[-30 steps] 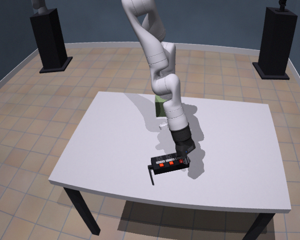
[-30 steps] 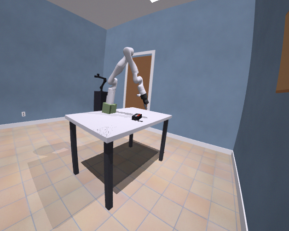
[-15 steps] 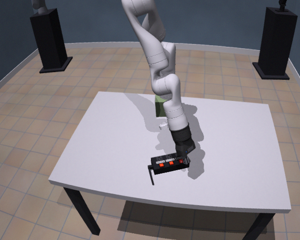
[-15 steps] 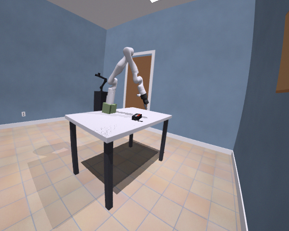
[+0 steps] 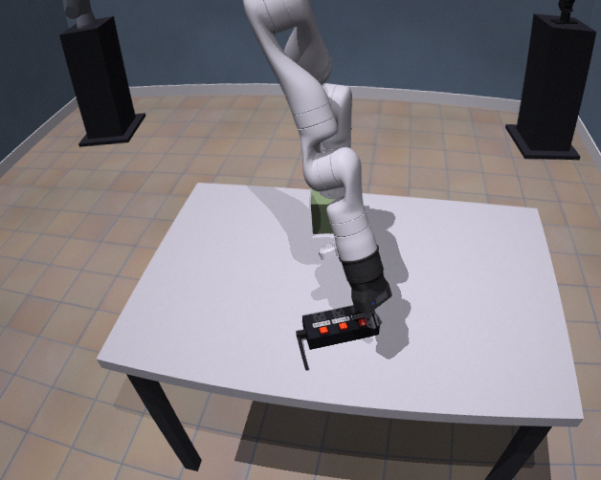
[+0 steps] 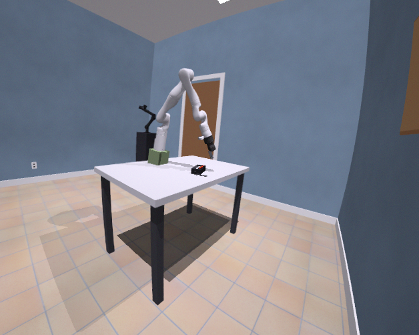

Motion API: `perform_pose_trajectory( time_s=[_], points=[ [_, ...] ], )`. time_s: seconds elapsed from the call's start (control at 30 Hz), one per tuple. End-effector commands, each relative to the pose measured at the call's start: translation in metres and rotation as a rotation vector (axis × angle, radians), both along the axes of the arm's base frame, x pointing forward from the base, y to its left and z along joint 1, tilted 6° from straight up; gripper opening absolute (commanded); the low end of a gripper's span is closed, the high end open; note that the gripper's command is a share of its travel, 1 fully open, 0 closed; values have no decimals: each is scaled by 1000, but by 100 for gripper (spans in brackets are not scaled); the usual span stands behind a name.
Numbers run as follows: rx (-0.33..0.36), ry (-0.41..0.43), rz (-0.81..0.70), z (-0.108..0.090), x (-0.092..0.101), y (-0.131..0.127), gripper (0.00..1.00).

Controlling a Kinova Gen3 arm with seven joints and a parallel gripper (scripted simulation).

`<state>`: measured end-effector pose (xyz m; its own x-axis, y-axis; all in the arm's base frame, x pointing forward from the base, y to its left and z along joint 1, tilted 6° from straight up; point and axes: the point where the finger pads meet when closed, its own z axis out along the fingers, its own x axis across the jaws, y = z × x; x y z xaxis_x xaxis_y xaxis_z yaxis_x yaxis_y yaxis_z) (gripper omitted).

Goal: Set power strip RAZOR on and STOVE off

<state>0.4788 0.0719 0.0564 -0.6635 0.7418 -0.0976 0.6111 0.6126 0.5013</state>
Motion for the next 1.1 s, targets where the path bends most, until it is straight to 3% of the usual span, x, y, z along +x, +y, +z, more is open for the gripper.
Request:
perform_pose_trajectory(
  time_s=[0.0,0.4,0.43,1.07],
  points=[
    [0,-2,0,1,1,0,0],
    [0,-2,0,1,1,0,0],
    [0,-2,0,1,1,0,100],
    [0,-2,0,1,1,0,100]
  ],
)
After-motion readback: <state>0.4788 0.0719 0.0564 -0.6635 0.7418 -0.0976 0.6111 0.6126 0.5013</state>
